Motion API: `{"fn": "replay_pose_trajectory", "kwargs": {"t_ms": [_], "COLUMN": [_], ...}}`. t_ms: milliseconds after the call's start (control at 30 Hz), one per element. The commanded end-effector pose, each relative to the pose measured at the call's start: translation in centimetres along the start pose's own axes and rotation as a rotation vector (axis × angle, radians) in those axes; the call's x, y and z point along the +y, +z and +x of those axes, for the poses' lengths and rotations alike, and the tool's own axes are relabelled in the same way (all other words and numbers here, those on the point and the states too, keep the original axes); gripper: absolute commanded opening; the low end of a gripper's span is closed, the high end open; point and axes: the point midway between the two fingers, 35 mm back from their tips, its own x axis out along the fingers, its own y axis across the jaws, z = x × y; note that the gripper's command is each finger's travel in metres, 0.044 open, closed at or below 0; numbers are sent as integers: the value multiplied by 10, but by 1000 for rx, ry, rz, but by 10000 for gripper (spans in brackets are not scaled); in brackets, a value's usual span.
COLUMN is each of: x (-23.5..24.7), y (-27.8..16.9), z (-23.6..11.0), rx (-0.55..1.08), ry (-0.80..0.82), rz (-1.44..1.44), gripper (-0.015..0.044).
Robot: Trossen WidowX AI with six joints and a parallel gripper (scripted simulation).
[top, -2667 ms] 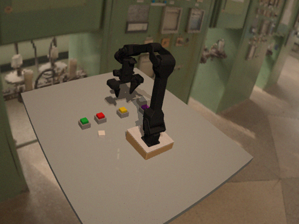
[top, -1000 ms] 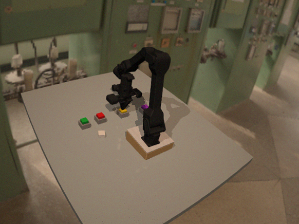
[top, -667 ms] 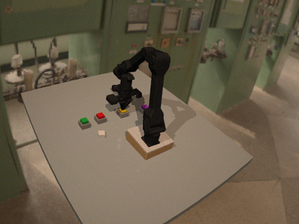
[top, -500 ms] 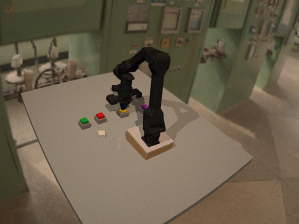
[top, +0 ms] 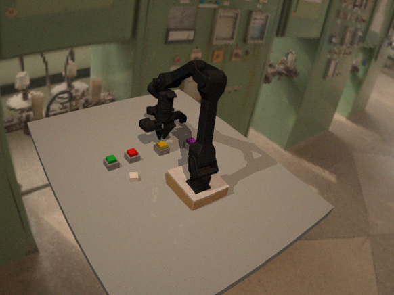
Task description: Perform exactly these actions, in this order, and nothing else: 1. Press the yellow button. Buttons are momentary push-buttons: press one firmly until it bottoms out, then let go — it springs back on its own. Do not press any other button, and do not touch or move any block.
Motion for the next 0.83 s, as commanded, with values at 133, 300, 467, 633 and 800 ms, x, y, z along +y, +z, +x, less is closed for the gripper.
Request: {"fn": "replay_pose_trajectory", "kwargs": {"t_ms": [133, 300, 467, 633, 800], "x": [78, 133, 192, 224, 225], "y": [7, 2, -16, -33, -33], "z": [-28, -43, -58, -67, -67], "rx": [-29, -27, -17, -8, -8], "ry": [-15, 1, 18, 25, 25], "rz": [-59, -37, -10, 6, 6], "gripper": [283, 400, 400, 400, 400]}}
